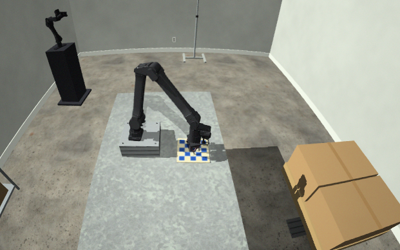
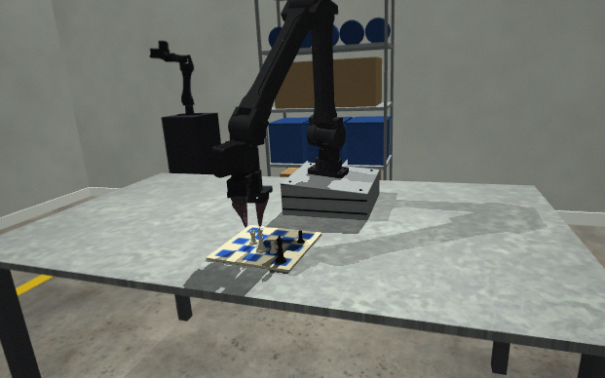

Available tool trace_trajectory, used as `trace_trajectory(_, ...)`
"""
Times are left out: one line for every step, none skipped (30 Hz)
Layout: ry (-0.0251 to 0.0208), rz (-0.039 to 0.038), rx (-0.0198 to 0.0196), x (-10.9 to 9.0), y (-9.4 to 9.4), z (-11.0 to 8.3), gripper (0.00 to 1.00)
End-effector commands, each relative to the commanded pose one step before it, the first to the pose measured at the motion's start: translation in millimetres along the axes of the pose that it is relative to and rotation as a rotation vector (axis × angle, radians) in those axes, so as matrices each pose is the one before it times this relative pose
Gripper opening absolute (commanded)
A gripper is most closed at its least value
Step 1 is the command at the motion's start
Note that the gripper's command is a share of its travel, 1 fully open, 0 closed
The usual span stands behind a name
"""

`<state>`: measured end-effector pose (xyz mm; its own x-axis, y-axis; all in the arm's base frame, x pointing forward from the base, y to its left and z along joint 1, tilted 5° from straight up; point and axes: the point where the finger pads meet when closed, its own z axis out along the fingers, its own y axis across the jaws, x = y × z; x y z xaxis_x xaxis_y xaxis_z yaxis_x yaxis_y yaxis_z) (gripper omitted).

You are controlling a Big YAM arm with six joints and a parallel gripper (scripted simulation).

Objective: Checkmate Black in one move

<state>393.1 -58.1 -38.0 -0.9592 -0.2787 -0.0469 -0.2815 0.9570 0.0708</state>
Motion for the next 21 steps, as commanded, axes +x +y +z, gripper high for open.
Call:
trace_trajectory(0.01744, -0.00922, -0.00688, 2.52, 6.27, 7.14, 0.36)
trace_trajectory(0.00000, 0.00000, 0.00000, 0.00, 0.00, 0.00, 0.36)
trace_trajectory(0.00006, 0.00001, -0.00003, 0.01, 0.00, 0.02, 0.36)
trace_trajectory(0.00040, 0.00004, -0.00020, 0.07, 0.00, 0.12, 0.36)
trace_trajectory(0.00093, 0.00010, -0.00047, 0.16, -0.01, 0.29, 0.36)
trace_trajectory(0.00062, 0.00007, -0.00031, 0.08, -0.06, 0.10, 0.36)
trace_trajectory(-0.00204, -0.00017, 0.00102, -1.35, -0.74, -0.71, 0.36)
trace_trajectory(-0.00291, -0.00024, 0.00145, -1.87, -1.00, -0.99, 0.36)
trace_trajectory(-0.00325, -0.00027, 0.00163, -2.09, -1.12, -1.11, 0.36)
trace_trajectory(-0.00337, -0.00028, 0.00169, -2.17, -1.17, -1.15, 0.36)
trace_trajectory(-0.00325, -0.00027, 0.00163, -2.09, -1.13, -1.11, 0.36)
trace_trajectory(-0.00291, -0.00024, 0.00146, -1.87, -1.01, -0.99, 0.36)
trace_trajectory(-0.00238, -0.00020, 0.00120, -1.53, -0.83, -0.81, 0.36)
trace_trajectory(-0.00173, -0.00015, 0.00087, -1.11, -0.60, -0.59, 0.36)
trace_trajectory(-0.00105, -0.00009, 0.00053, -0.67, -0.36, -0.36, 0.36)
trace_trajectory(-0.00045, -0.00004, 0.00023, -0.29, -0.16, -0.15, 0.36)
trace_trajectory(-0.00007, -0.00001, 0.00004, -0.05, -0.03, -0.02, 0.36)
trace_trajectory(0.00000, 0.00000, 0.00000, 0.00, 0.00, 0.00, 0.36)
trace_trajectory(0.00000, 0.00000, 0.00000, 0.00, 0.00, 0.00, 0.36)
trace_trajectory(0.00000, 0.00000, 0.00000, 0.00, 0.00, 0.00, 0.36)
trace_trajectory(0.00000, 0.00000, 0.00000, 0.00, 0.00, 0.00, 0.36)
